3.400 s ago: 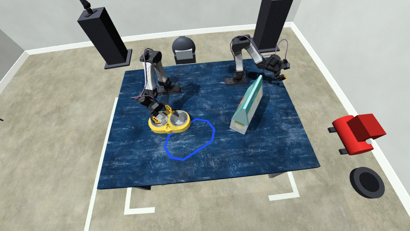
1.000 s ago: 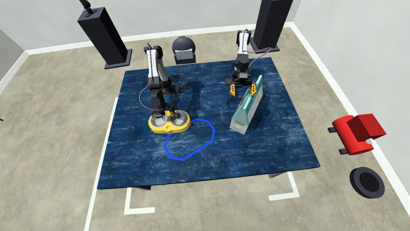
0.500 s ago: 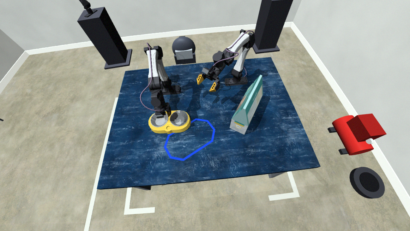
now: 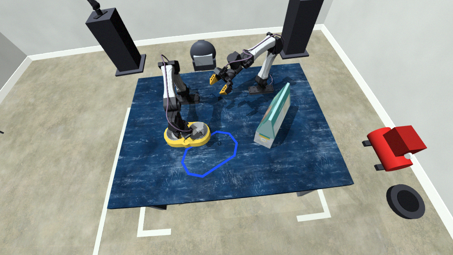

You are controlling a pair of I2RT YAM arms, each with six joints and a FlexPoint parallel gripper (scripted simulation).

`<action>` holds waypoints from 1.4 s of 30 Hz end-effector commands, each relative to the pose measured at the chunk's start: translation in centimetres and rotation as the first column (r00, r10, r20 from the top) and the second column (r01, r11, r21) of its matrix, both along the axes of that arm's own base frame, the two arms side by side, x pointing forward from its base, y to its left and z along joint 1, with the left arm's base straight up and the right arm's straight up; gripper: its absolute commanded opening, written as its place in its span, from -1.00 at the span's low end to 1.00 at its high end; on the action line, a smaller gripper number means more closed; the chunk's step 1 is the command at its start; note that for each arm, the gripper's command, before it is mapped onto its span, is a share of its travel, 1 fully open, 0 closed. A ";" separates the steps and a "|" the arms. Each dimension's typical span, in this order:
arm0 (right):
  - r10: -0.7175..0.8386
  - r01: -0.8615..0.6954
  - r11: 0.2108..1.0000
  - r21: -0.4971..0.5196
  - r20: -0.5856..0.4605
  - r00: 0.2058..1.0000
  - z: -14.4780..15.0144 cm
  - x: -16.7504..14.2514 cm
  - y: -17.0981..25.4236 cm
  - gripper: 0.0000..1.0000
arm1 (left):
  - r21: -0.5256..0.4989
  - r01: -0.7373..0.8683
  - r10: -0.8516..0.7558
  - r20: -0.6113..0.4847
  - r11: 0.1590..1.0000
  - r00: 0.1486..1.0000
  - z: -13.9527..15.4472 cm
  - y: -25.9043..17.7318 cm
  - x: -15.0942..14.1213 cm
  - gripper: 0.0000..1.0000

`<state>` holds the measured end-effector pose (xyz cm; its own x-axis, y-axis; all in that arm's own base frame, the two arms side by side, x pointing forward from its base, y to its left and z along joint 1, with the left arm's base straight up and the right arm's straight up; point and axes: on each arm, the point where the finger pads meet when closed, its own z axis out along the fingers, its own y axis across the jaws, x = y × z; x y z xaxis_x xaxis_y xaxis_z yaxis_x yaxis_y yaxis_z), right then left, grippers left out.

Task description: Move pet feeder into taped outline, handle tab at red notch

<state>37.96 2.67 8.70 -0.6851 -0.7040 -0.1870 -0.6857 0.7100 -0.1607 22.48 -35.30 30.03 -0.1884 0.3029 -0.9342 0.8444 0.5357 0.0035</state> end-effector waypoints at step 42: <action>0.672 -0.697 0.717 -0.022 -0.247 0.699 -7.5 3.4 -0.2 -0.39 | -0.010 0.002 -0.002 0.002 1.000 1.000 0.5 -0.2 -0.1 1.00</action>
<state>40.48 2.87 1.26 -0.0161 -0.9999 0.0008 -0.9997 0.0161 0.0171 22.33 -35.36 29.96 -0.1895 0.3060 -0.9330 0.8463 0.5327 0.0029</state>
